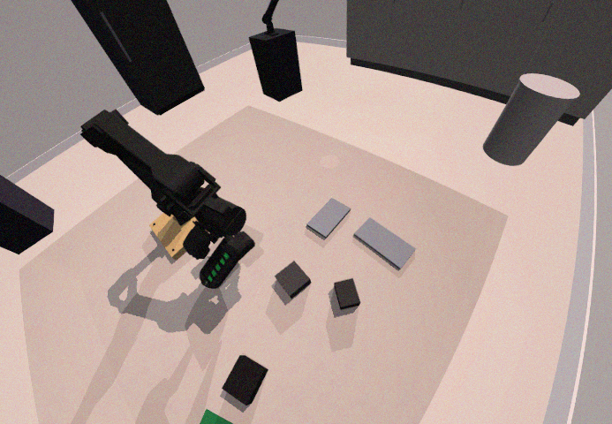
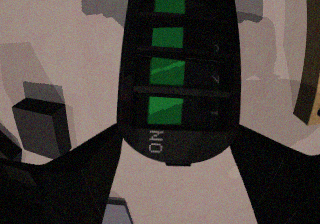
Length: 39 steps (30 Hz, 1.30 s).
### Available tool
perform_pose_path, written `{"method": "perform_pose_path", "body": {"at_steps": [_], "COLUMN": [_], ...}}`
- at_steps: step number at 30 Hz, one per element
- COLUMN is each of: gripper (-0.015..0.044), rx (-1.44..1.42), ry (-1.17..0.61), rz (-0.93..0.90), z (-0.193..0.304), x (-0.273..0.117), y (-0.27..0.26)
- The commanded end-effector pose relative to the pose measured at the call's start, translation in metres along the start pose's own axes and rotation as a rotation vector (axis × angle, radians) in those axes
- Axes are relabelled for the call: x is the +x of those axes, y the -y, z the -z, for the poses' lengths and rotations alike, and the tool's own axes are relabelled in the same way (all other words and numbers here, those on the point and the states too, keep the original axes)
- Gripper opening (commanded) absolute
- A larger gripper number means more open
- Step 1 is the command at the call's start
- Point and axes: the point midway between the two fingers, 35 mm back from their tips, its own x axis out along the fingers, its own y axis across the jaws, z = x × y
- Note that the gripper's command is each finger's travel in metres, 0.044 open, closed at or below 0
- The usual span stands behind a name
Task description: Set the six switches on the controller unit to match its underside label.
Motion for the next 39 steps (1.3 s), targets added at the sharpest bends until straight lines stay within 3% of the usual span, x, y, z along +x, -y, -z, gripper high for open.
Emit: {"method": "perform_pose_path", "body": {"at_steps": [1, 39], "gripper": [0.0338, 0.0338], "rx": [0.014, 0.014], "ry": [0.014, 0.012], "rz": [0.023, 0.023], "z": [-0.003, 0.009], "x": [0.008, 0.035], "y": [0.004, 0.004]}}
